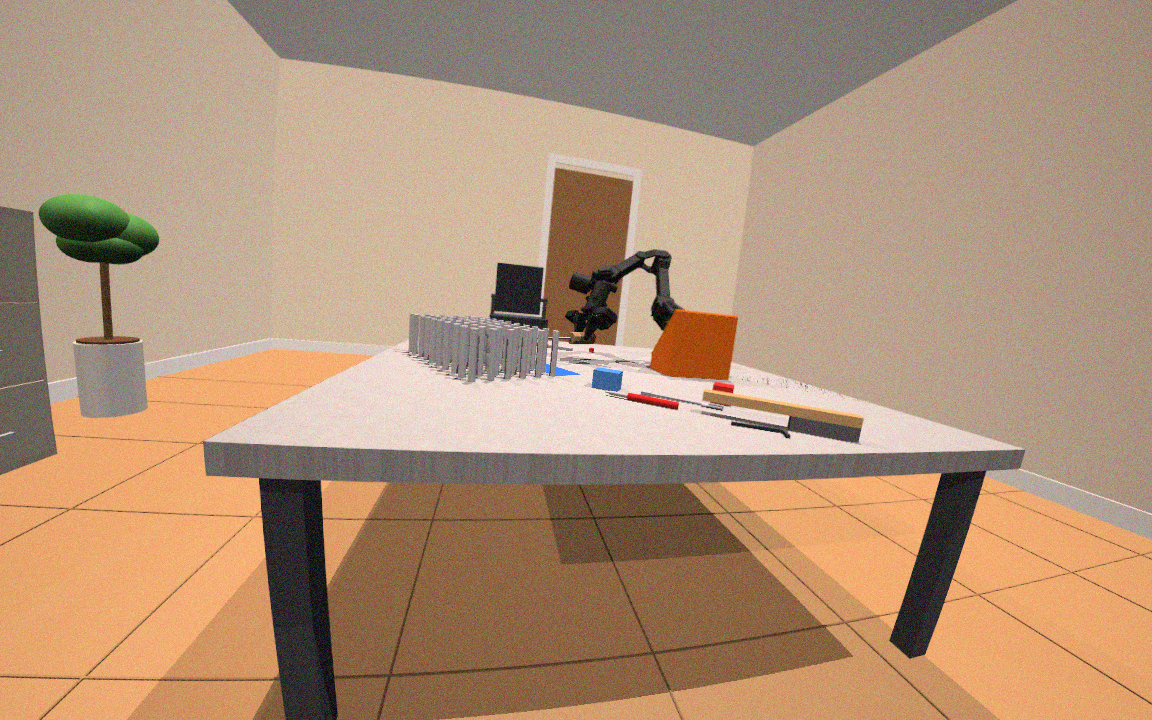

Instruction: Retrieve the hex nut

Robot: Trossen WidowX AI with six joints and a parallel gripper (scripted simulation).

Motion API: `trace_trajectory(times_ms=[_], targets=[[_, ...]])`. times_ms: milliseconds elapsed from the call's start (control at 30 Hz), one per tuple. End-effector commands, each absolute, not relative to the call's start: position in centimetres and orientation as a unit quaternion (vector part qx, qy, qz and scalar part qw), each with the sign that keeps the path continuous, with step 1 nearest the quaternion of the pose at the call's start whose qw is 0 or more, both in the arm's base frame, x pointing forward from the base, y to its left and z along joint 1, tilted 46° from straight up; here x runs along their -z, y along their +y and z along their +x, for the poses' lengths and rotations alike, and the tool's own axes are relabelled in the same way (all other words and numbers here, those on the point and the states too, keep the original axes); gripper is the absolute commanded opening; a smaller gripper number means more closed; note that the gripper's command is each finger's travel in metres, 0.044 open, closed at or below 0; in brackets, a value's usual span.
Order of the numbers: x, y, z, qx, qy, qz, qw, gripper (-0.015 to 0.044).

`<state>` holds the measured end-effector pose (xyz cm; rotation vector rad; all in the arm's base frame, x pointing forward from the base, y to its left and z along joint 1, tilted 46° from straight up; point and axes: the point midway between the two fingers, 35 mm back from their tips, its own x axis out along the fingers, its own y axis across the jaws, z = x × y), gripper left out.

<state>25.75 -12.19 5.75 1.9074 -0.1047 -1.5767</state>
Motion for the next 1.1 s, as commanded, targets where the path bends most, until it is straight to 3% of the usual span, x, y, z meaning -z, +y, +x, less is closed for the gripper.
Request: trace_trajectory(times_ms=[0, 1067], targets=[[-4.4, -13.4, 25.1, 0.599, -0.036, 0.728, 0.331, 0.0], [-3.0, -14.4, 25.5, 0.598, -0.039, 0.728, 0.334, 0.0]])
